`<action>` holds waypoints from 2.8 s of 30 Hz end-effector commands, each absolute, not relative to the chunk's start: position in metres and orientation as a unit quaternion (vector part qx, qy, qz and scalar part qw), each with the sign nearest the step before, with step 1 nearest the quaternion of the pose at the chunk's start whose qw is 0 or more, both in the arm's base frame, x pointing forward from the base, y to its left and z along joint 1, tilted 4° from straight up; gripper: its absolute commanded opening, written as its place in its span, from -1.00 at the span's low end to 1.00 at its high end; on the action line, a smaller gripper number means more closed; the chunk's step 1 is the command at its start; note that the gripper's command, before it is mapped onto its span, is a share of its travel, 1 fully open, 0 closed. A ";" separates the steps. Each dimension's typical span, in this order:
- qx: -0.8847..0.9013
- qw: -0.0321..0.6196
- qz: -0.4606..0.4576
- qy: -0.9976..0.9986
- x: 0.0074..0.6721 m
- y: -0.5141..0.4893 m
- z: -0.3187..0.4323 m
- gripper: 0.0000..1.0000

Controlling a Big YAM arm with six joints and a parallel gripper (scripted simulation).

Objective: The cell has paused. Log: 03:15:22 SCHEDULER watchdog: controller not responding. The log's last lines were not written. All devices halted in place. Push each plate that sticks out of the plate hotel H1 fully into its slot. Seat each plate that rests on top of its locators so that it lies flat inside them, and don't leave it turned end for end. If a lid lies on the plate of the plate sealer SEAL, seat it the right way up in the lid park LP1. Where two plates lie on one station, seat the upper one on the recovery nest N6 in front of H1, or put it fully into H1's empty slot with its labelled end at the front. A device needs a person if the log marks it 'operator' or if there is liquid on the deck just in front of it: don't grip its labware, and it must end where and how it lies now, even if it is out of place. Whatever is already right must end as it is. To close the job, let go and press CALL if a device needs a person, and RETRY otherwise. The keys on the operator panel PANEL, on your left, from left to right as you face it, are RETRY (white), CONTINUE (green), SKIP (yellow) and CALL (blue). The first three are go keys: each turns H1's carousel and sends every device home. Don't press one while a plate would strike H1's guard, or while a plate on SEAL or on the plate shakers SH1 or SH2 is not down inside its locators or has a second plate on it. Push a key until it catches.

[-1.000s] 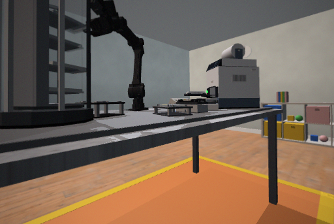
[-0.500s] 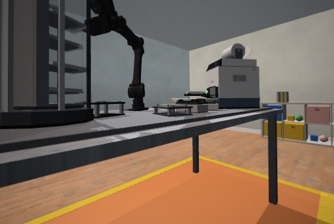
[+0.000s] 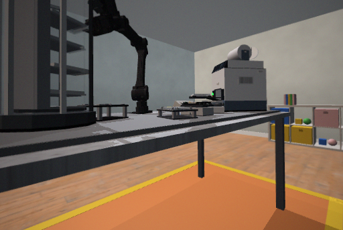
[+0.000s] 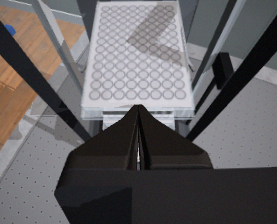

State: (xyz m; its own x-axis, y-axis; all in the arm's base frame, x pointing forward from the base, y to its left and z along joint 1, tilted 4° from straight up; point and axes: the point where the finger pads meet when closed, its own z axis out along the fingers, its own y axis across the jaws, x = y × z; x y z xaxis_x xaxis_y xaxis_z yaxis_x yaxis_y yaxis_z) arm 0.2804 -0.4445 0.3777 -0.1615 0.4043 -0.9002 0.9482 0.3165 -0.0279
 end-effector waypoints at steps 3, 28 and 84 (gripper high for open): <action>0.485 0.445 -0.332 0.676 0.285 -0.462 0.410 -1.00; 0.485 0.445 -0.332 0.676 0.289 -0.473 0.410 -1.00; 0.486 0.442 -0.331 0.678 0.291 -0.481 0.405 -1.00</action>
State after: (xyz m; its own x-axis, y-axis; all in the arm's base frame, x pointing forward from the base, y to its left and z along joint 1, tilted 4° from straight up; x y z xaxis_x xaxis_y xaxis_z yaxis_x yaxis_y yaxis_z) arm 0.2873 -0.4631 0.3808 -0.1608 0.4021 -0.9014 0.9477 0.3180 -0.0272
